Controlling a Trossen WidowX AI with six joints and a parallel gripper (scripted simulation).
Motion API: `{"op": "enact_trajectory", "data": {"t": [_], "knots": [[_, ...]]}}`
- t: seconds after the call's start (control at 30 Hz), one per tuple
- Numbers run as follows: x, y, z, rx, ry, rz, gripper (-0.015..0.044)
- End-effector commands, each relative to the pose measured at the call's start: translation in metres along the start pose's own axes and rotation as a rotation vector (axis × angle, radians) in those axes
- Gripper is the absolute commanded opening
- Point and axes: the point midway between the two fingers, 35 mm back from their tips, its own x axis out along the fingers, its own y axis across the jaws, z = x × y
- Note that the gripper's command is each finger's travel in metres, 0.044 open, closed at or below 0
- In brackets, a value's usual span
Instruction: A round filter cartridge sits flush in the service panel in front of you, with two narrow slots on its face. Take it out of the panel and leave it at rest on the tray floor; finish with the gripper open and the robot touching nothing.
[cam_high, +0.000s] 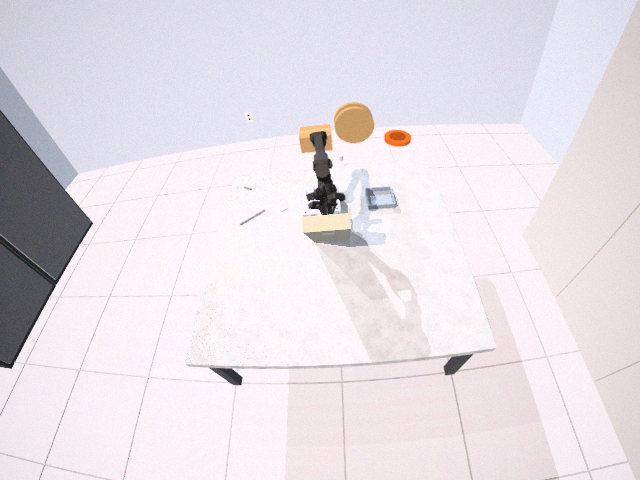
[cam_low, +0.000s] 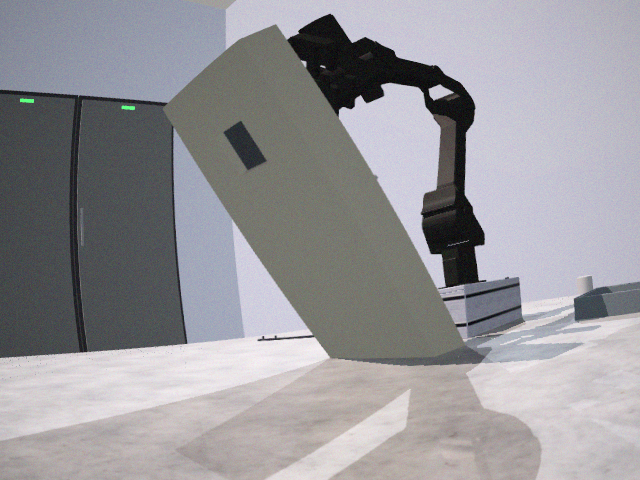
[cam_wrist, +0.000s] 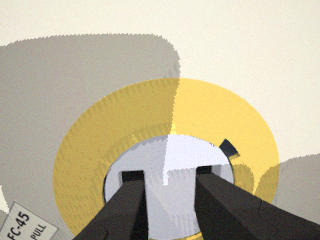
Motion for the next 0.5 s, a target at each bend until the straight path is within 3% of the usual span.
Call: {"op": "enact_trajectory", "data": {"t": [0.0, 0.47], "knots": [[0.0078, 0.0011, 0.0003, -0.139, -0.001, 0.0, 0.0], [0.0074, 0.0011, 0.0003, -0.628, -0.001, 0.0, 0.0]]}}
